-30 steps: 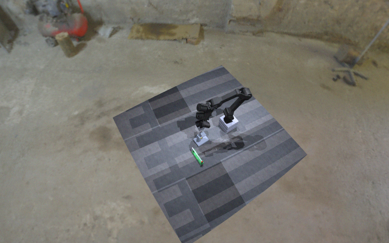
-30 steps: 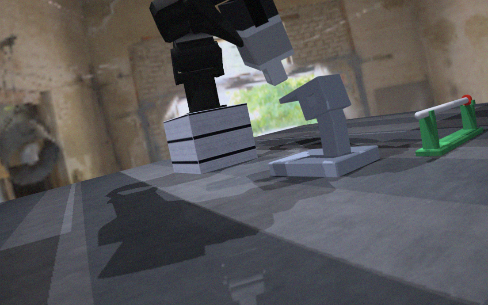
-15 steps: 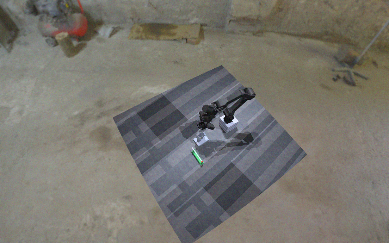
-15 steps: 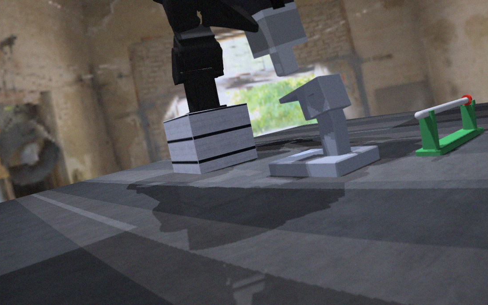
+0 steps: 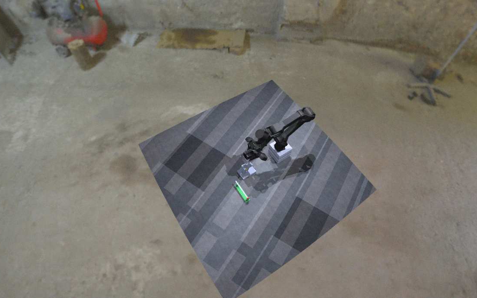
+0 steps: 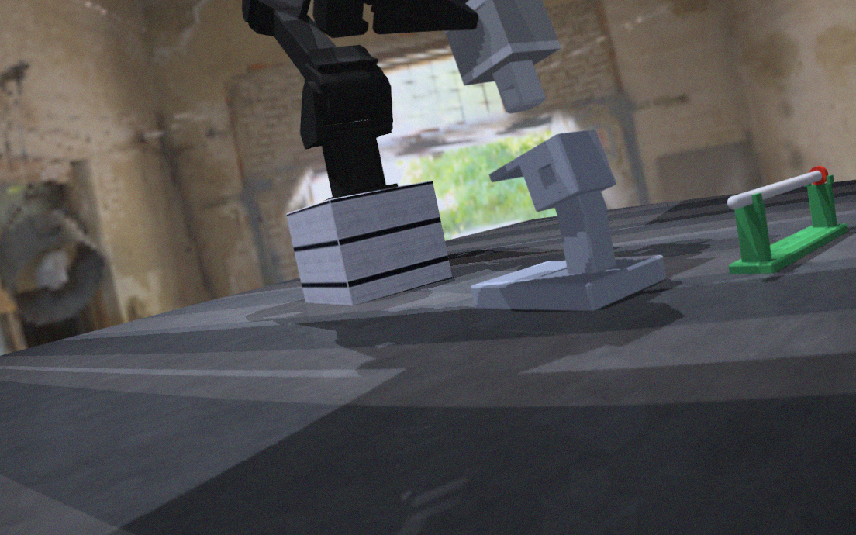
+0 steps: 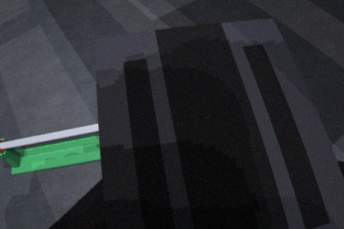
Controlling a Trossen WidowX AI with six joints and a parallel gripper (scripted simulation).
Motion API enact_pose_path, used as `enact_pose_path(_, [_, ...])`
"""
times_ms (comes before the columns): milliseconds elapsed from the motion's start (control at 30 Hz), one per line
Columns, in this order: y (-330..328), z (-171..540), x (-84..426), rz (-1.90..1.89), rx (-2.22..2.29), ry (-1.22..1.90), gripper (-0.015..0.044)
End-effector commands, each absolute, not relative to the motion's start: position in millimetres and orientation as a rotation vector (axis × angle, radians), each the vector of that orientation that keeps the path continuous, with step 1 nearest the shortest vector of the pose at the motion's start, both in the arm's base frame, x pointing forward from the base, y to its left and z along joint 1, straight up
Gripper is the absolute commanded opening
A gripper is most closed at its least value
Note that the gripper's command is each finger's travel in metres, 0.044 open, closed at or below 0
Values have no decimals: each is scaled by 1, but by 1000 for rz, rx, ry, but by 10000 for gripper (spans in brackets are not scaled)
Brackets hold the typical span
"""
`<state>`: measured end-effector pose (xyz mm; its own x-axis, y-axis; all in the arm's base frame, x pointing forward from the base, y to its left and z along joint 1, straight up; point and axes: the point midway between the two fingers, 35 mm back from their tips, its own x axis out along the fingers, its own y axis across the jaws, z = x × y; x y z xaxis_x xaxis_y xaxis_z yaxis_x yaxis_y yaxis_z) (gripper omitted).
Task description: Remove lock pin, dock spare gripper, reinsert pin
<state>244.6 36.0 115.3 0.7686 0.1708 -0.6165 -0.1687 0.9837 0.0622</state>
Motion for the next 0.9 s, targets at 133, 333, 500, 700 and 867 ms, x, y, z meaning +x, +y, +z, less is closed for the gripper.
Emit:
enact_pose_path(133, [43,123,243,217,-66,565,0])
enact_pose_path(333, [43,122,244,217,-66,565,0])
enact_pose_path(500, [43,114,248,217,-66,570,0])
enact_pose_path(700, [44,108,249,218,-65,572,0])
enact_pose_path(867, [44,101,251,218,-65,572,0])
